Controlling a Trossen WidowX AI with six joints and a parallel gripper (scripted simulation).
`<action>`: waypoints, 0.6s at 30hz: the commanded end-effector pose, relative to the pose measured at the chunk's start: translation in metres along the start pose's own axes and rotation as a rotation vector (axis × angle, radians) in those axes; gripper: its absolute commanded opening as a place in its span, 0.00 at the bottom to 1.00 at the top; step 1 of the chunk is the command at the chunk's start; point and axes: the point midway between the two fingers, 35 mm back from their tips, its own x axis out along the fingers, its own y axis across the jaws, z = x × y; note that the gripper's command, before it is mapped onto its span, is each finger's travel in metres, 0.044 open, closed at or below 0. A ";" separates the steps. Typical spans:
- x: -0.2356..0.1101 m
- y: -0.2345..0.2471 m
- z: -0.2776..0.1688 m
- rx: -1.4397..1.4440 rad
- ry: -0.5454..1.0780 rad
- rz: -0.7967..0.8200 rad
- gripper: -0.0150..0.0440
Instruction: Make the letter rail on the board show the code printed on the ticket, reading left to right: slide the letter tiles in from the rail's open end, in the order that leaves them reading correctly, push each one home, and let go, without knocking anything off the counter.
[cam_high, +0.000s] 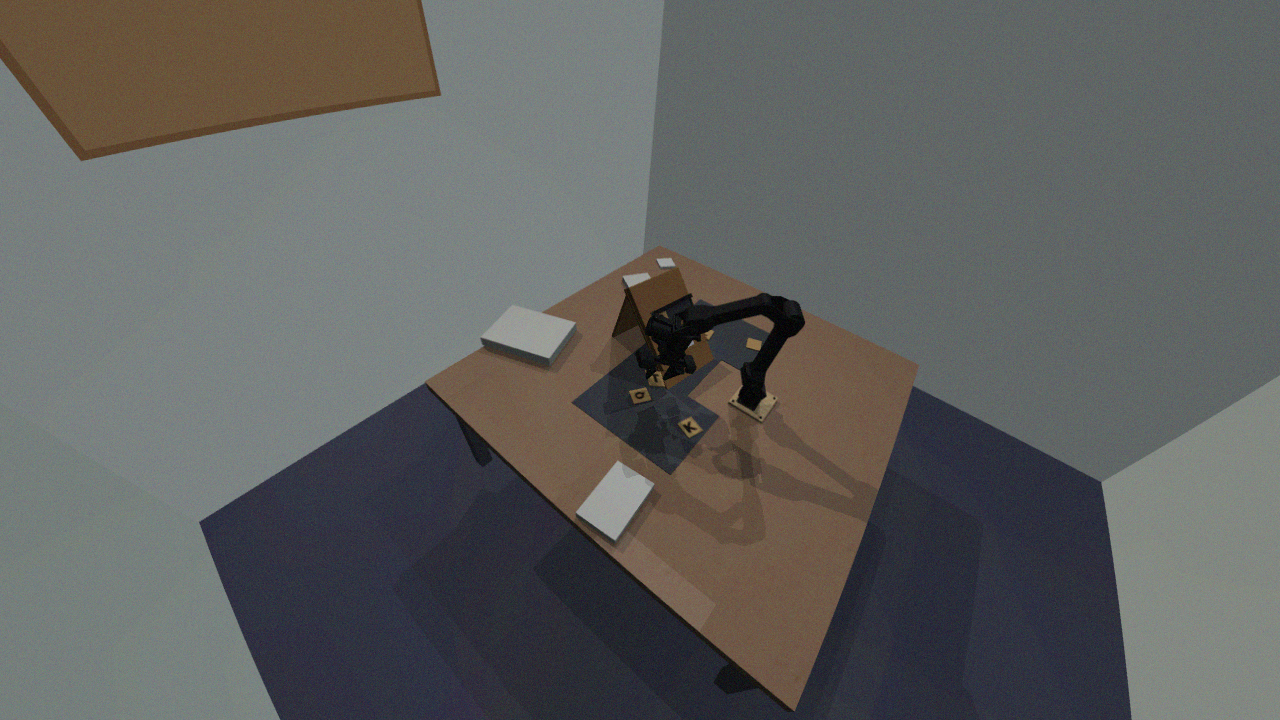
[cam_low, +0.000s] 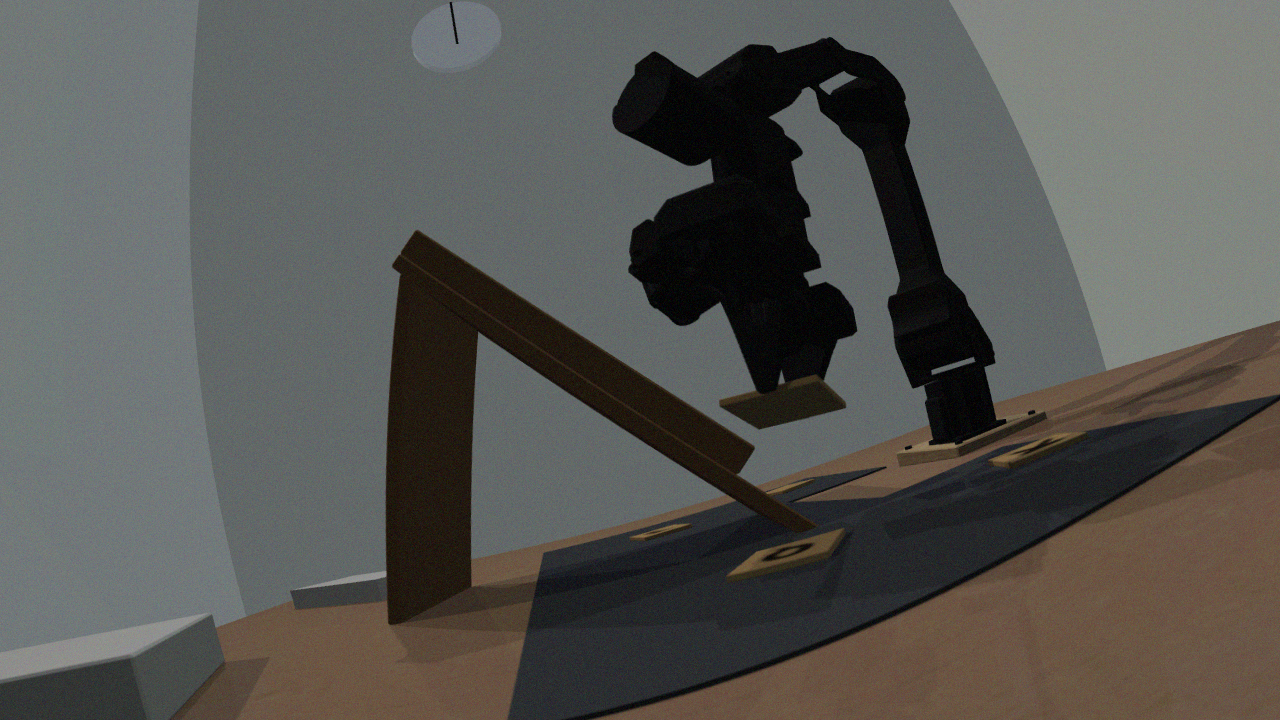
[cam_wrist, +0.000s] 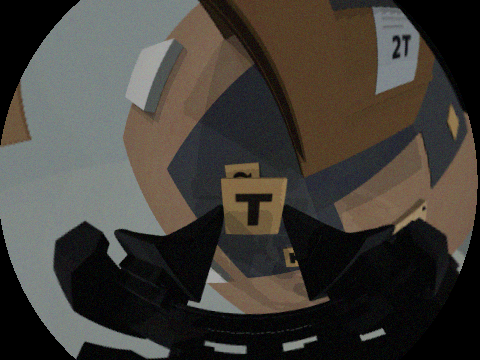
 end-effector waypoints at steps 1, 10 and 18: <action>-0.007 0.009 0.008 -0.042 -0.017 0.047 0.25; -0.021 0.023 0.025 -0.124 -0.062 0.125 0.25; -0.034 0.033 0.039 -0.195 -0.108 0.185 0.25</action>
